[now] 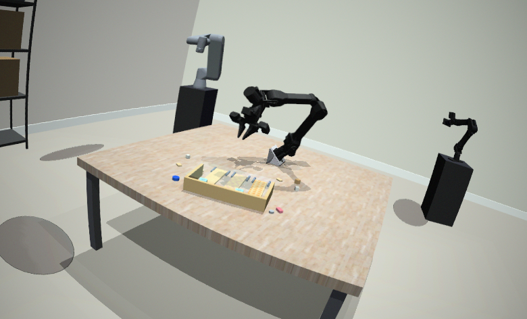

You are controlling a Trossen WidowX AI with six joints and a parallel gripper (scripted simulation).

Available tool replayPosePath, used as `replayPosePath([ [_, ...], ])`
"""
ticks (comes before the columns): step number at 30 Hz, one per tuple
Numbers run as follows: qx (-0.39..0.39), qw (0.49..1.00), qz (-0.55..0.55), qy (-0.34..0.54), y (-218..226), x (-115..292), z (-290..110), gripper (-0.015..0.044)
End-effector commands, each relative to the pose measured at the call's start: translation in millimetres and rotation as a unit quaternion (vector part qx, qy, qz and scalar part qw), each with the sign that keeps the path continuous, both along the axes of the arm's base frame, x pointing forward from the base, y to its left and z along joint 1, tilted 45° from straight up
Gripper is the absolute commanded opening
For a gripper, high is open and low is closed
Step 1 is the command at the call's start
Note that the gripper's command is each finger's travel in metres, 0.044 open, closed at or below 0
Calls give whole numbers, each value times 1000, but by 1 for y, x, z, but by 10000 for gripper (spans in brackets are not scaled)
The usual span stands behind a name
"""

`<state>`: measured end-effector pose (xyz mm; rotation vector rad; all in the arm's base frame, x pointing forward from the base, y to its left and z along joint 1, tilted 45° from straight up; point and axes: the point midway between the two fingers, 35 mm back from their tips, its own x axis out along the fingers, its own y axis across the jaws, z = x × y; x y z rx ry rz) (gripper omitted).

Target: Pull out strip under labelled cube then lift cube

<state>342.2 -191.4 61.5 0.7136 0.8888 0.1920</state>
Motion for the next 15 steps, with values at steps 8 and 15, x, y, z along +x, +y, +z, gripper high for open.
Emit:
replayPosePath([
  [8,2,973,197,118,4,31,-76,0],
  [15,29,944,288,157,14,30,-109,0],
])
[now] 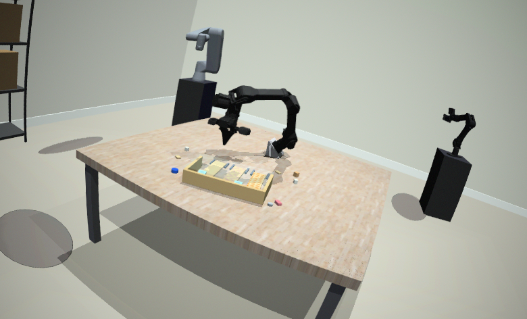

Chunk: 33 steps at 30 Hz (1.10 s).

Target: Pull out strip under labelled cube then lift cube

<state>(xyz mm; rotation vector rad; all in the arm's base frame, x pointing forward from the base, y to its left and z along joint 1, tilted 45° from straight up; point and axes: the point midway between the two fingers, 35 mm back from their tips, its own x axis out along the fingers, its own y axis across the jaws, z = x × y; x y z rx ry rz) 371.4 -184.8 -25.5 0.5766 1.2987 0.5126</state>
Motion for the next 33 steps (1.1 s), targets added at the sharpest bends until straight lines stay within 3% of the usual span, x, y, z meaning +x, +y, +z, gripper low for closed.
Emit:
replayPosePath([
  [1,15,997,72,27,7,1,-22,0],
  [33,16,997,72,27,32,7,-48,0],
])
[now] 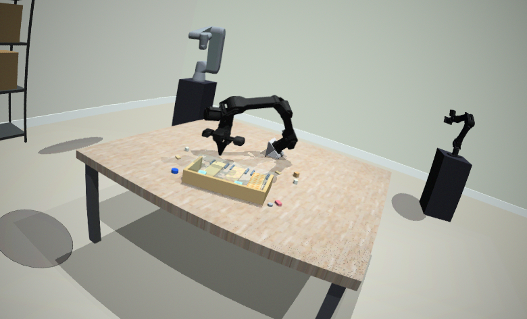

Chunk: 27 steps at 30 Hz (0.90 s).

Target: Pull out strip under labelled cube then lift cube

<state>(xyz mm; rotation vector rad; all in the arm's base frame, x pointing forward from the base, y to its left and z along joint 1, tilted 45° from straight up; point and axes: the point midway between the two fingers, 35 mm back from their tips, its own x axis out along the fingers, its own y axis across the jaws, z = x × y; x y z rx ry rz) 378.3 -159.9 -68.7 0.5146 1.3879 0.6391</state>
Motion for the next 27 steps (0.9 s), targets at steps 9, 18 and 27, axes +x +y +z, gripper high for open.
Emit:
replayPosePath([
  [9,5,1000,-2,4,17,1,-16,0],
  [18,6,1000,-2,4,28,3,-26,0],
  [27,6,1000,-2,4,31,3,-29,0],
])
